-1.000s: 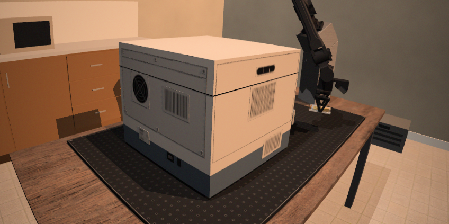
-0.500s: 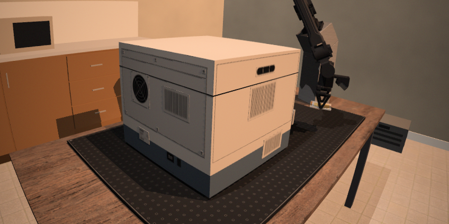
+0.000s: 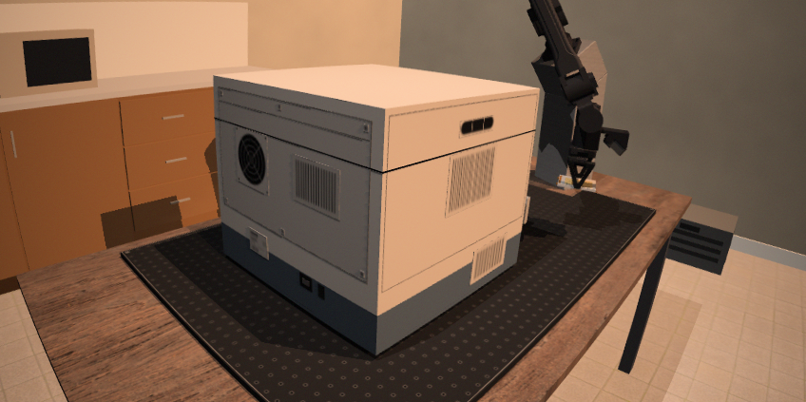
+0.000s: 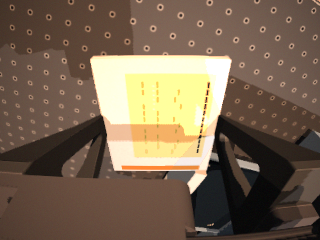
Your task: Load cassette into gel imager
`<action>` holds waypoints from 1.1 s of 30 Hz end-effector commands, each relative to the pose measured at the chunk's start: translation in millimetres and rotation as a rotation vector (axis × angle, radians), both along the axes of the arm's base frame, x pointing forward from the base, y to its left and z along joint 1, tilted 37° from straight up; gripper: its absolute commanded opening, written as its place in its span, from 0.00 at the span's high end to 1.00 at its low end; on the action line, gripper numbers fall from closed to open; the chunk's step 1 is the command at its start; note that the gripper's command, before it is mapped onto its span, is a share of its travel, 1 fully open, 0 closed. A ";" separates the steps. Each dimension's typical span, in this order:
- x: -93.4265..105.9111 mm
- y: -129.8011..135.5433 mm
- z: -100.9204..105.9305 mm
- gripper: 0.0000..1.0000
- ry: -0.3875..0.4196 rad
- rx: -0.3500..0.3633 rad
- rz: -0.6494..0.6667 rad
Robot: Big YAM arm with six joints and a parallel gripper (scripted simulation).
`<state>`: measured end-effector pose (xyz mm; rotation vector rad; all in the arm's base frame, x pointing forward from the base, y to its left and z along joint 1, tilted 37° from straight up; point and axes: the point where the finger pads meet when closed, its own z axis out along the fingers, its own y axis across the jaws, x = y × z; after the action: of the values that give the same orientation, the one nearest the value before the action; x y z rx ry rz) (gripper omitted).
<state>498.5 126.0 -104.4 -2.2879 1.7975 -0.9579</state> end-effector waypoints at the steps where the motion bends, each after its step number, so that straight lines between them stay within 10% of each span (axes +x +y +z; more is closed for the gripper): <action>1: -3.5 11.8 5.9 0.22 -0.007 0.003 0.017; 18: 12.6 -51.5 35.5 0.22 -0.134 0.198 -0.300; 33: 19.8 -109.2 63.1 0.22 -0.112 0.179 -0.283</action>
<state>519.4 37.8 -52.5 -1.8650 2.0945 -0.8847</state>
